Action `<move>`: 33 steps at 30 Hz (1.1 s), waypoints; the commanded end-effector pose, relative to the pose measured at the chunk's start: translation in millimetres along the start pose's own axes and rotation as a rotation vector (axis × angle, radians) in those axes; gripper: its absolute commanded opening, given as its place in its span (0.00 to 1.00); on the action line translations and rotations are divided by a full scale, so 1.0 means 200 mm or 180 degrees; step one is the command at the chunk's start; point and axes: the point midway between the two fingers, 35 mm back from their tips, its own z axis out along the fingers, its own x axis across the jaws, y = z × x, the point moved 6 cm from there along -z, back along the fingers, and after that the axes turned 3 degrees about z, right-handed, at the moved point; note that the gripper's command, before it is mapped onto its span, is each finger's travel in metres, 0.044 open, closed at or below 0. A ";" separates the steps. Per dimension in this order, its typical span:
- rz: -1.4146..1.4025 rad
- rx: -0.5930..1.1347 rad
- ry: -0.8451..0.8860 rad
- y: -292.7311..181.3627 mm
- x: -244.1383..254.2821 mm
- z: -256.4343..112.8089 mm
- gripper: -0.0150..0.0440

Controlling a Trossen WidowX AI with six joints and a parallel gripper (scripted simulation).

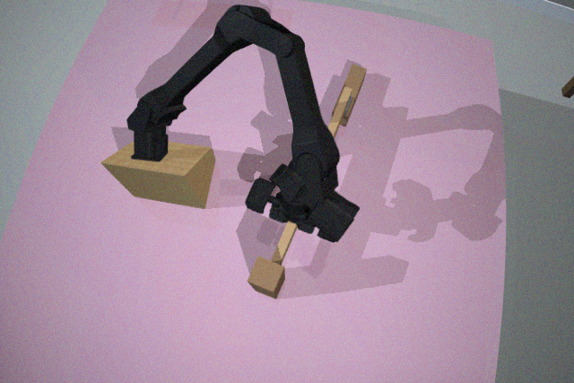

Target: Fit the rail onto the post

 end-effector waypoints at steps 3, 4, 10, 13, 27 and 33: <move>0.0000 0.0000 -0.0001 0.00 0.00 0.00 0.48; 0.0000 0.0000 -0.0001 0.00 0.00 0.00 0.52; 0.0000 0.0000 -0.0001 0.00 0.00 0.00 0.79; 0.0000 0.0000 -0.0001 0.00 0.00 0.00 0.92; 0.0007 -0.0003 -0.0021 0.15 0.01 -0.15 1.00; 0.0007 -0.0003 -0.0021 0.15 0.01 -0.15 1.00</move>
